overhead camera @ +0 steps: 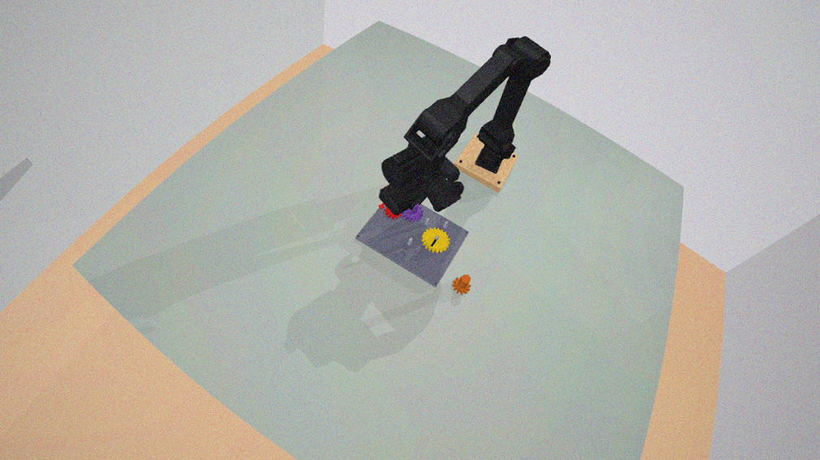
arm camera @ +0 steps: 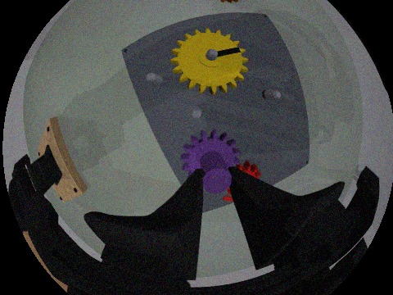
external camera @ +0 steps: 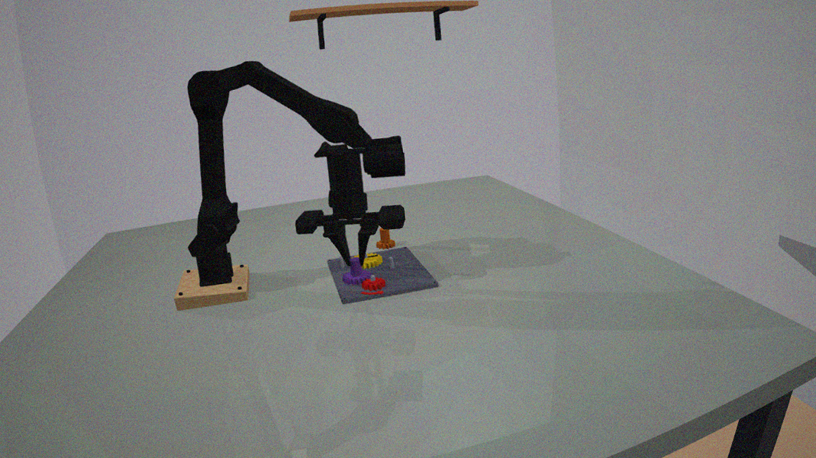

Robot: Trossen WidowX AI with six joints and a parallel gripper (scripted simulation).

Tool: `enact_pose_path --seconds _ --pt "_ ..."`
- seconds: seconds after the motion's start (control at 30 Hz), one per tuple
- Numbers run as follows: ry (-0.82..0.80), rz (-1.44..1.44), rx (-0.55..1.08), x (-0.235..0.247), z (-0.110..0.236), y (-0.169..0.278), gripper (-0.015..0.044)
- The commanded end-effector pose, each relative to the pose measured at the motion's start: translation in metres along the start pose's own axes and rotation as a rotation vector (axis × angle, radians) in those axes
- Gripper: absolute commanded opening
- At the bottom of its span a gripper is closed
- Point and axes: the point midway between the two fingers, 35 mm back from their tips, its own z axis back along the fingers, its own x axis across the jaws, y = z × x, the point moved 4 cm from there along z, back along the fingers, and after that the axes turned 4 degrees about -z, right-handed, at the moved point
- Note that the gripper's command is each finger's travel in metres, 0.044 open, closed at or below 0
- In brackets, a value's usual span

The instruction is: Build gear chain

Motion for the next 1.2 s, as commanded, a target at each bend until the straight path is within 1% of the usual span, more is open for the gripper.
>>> enact_pose_path --seconds 0.0,0.23,0.5,0.67,0.7,0.83,1.07,1.17 --pt "0.000 -0.094 0.000 0.001 -0.001 0.000 0.0000" --pt "0.001 -0.206 0.000 0.000 -0.001 0.001 0.0000" --pt "0.000 -0.149 0.000 0.000 -0.002 0.000 0.0000" --pt "0.000 -0.097 0.000 0.000 0.000 0.000 0.0131" --pt "0.000 -0.080 0.000 0.000 0.000 0.000 0.0140" --pt "0.000 -0.041 0.000 0.000 0.005 0.000 0.0140" --pt "0.001 -0.016 0.000 0.000 0.044 0.000 0.0140" --pt "0.001 -0.013 0.000 0.000 0.048 0.000 0.0140"
